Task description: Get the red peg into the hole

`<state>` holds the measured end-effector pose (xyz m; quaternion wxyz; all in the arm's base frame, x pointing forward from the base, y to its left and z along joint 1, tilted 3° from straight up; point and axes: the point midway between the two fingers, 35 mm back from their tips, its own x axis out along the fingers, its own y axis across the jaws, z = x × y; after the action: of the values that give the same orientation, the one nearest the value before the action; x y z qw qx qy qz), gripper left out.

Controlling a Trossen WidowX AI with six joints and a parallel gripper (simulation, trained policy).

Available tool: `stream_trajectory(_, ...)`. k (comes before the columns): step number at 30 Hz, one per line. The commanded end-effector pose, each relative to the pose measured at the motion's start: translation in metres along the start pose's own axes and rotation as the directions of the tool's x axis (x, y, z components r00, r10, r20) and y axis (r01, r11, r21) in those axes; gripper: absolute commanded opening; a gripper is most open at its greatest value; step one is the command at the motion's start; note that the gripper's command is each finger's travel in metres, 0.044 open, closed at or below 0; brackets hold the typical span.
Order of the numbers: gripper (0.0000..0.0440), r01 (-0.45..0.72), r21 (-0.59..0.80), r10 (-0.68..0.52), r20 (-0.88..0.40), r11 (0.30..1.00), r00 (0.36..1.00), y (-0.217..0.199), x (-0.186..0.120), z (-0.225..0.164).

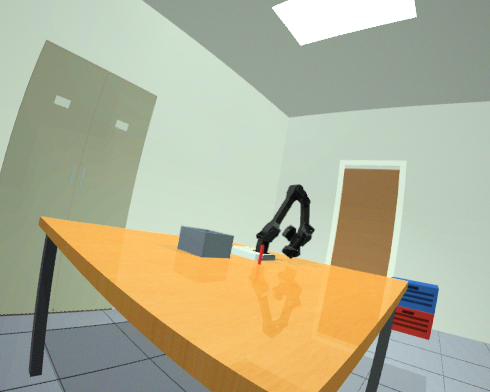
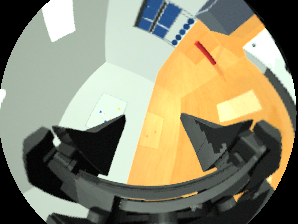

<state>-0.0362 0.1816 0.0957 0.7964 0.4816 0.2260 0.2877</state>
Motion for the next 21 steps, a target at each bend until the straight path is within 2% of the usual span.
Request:
stream_trajectory(1, 0.0422, 0.013, 0.032, -0.013, 0.006, 0.999, 1.0, -0.001, 0.0, -0.001)
stream_trajectory(2, 0.044, 0.025, 0.064, -0.026, 0.013, 0.998, 1.0, -0.001, 0.001, -0.001)
stream_trajectory(11, 0.044, 0.124, 0.342, -0.155, 0.065, 0.931, 0.986, -0.006, 0.004, -0.007)
stream_trajectory(21, 0.044, 0.189, 0.623, -0.3, 0.077, 0.759, 0.951, -0.007, 0.007, -0.019)
